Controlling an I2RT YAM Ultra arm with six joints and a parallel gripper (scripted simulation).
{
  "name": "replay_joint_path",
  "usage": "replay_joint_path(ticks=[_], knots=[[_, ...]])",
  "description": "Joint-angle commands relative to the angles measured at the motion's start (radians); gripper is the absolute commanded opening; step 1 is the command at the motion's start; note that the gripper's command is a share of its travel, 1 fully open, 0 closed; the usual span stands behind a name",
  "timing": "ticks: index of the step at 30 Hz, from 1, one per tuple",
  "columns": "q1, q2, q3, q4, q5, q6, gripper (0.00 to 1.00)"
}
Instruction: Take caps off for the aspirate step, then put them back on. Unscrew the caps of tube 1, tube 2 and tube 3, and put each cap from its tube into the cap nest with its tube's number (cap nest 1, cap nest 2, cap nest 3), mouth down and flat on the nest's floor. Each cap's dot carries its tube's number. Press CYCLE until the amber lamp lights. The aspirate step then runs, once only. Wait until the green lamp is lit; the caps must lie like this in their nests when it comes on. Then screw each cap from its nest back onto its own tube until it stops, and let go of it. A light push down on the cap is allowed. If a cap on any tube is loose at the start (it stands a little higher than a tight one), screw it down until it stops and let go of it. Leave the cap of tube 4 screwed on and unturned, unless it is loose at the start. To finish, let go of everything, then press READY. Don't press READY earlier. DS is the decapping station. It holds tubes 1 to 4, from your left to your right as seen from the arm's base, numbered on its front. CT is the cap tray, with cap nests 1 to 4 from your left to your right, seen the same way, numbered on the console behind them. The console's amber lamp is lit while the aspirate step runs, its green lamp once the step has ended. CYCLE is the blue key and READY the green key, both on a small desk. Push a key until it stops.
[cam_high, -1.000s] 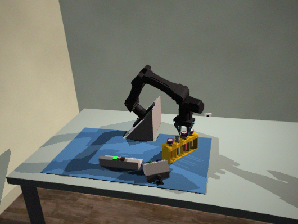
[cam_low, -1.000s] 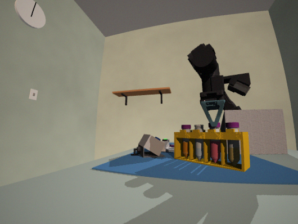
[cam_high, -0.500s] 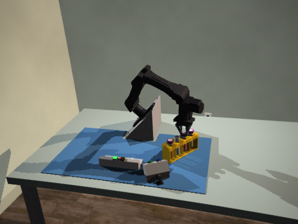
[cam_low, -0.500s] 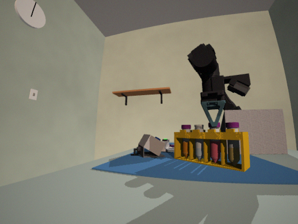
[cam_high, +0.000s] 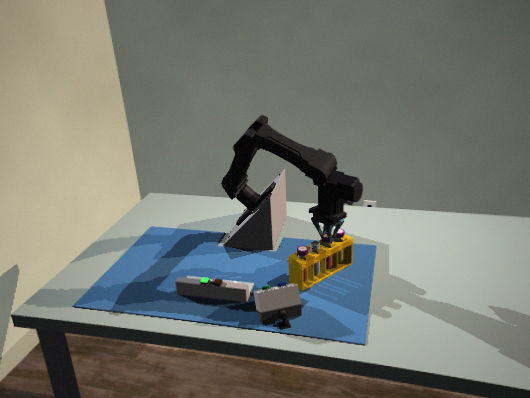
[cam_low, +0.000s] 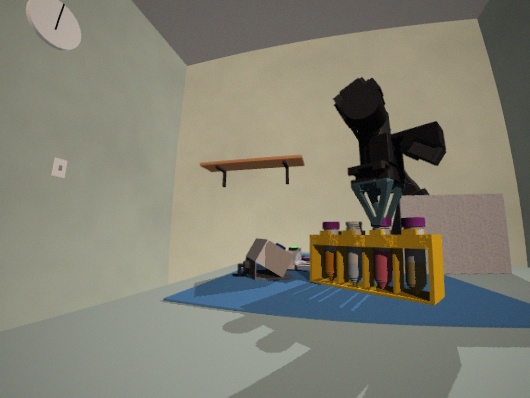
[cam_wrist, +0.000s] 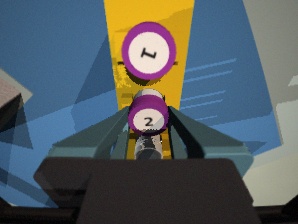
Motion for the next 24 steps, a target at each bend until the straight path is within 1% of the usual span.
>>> replay_joint_path(ticks=[1,9,11,24], knots=[[0.004,-0.014,0.003,0.002,-0.002,0.235,0.0],[0.004,-0.014,0.002,0.003,-0.002,0.635,0.0],[0.004,-0.014,0.002,0.003,-0.002,0.635,0.0],[0.004,-0.013,0.001,0.004,-0.002,1.284,0.0]])
